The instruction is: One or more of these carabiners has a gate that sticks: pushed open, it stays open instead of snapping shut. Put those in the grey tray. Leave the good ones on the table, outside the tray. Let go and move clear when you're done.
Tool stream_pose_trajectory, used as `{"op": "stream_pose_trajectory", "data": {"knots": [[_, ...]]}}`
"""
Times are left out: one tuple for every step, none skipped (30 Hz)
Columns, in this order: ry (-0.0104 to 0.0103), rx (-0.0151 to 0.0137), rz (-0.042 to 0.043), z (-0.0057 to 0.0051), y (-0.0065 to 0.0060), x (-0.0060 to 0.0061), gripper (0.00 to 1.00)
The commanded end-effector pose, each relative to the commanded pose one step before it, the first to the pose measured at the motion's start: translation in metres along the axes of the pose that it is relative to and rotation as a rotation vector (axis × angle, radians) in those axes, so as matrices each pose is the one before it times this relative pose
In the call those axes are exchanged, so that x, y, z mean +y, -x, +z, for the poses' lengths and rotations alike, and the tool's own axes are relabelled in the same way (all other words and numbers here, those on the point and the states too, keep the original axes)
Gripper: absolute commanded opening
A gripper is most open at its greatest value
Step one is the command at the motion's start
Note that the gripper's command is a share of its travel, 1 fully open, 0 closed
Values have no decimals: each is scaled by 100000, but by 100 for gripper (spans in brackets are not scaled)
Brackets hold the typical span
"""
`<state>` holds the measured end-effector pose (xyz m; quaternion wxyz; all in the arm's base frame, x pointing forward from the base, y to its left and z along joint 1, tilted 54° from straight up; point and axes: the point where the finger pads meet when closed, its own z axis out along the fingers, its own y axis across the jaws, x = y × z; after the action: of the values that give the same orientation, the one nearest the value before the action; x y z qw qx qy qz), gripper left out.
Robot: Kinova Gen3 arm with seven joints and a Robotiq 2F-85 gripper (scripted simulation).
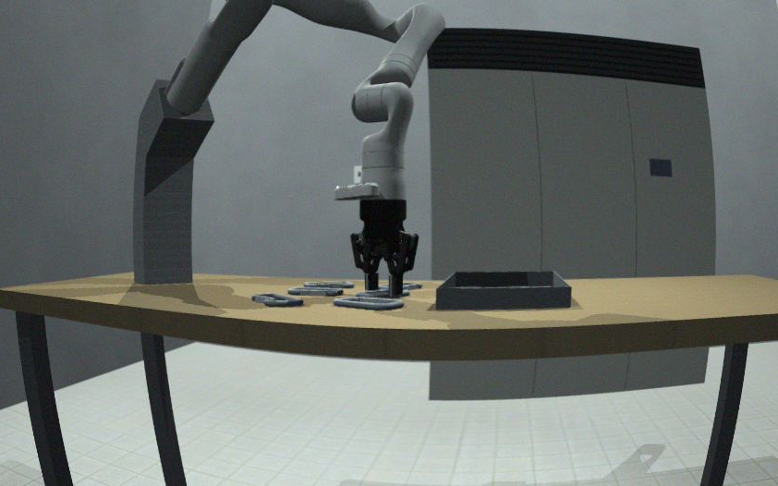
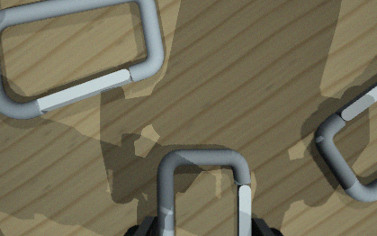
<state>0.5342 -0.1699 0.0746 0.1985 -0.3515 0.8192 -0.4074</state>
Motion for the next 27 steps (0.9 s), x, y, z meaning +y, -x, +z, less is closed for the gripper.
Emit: {"op": "stream_pose_trajectory", "data": {"knots": [[-36,-80,14,-36,41,-17,57],[0,0,0,0,0,0,57],[0,0,0,0,0,0,57],[0,0,0,0,0,0,57],[0,0,0,0,0,0,57],[0,0,0,0,0,0,57],[0,0,0,0,0,0,57],[0,0,0,0,0,0,57],[0,0,0,0,0,0,57],[0,0,0,0,0,0,57],[0,0,0,0,0,0,57],[0,0,0,0,0,0,57],[0,0,0,0,0,0,57],[0,0,0,0,0,0,57],[0,0,0,0,0,0,57],[0,0,0,0,0,0,57],[0,0,0,0,0,0,57],[3,-1,0,-5,0,2,55],[0,0,0,0,0,0,55],[0,0,0,0,0,0,55],[0,0,0,0,0,0,55],[0,0,0,0,0,0,55],[0,0,0,0,0,0,55],[0,0,0,0,0,0,55],[0,0,0,0,0,0,55],[0,0,0,0,0,0,55],[0,0,0,0,0,0,55]]}}
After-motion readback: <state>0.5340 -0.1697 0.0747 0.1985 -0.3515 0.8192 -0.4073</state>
